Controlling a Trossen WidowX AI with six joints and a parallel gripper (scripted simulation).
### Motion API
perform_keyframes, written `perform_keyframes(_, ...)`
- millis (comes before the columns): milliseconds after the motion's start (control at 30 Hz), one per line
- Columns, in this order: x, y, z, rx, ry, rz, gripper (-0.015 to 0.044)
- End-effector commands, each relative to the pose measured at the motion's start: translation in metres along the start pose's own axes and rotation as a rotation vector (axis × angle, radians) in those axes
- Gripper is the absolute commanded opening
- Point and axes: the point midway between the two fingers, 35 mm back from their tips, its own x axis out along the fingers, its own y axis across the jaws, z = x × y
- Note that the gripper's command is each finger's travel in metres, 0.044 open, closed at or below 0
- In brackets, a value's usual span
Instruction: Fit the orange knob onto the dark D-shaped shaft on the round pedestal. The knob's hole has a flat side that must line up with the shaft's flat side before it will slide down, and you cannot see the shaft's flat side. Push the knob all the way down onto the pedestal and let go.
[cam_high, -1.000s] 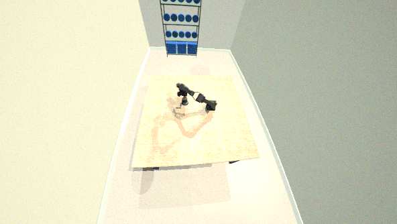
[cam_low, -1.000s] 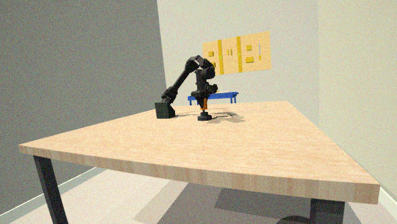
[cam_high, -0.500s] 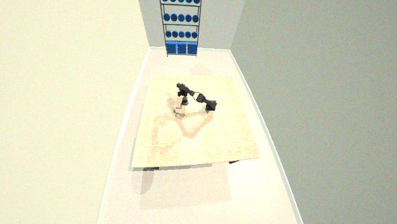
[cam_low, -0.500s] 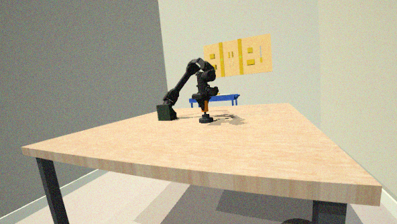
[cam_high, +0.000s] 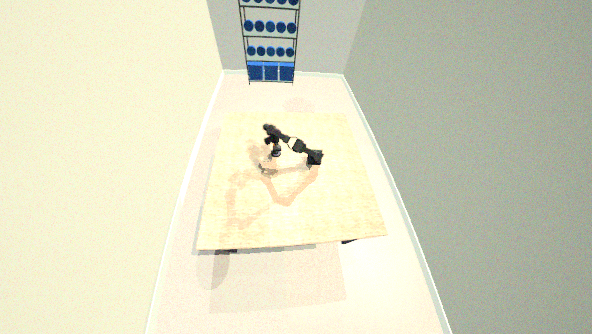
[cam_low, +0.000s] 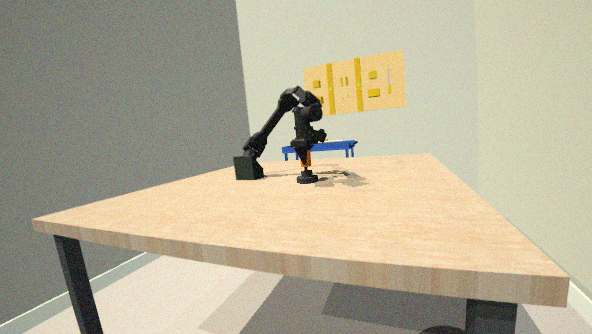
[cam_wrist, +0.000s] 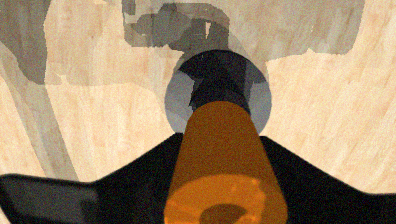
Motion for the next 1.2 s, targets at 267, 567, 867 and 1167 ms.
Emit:
perform_keyframes(267, 0.0013, -0.0003, 0.0006, -0.019, -0.004, -0.004, 0.0)
perform_keyframes(567, 0.0018, 0.0012, -0.0028, -0.019, -0.004, -0.004, 0.0)
perform_keyframes(867, -0.0011, 0.0008, -0.0023, -0.019, -0.004, -0.004, 0.0)
perform_keyframes(1167, -0.0033, 0.0005, -0.0011, -0.188, -0.004, -0.005, 0.0)
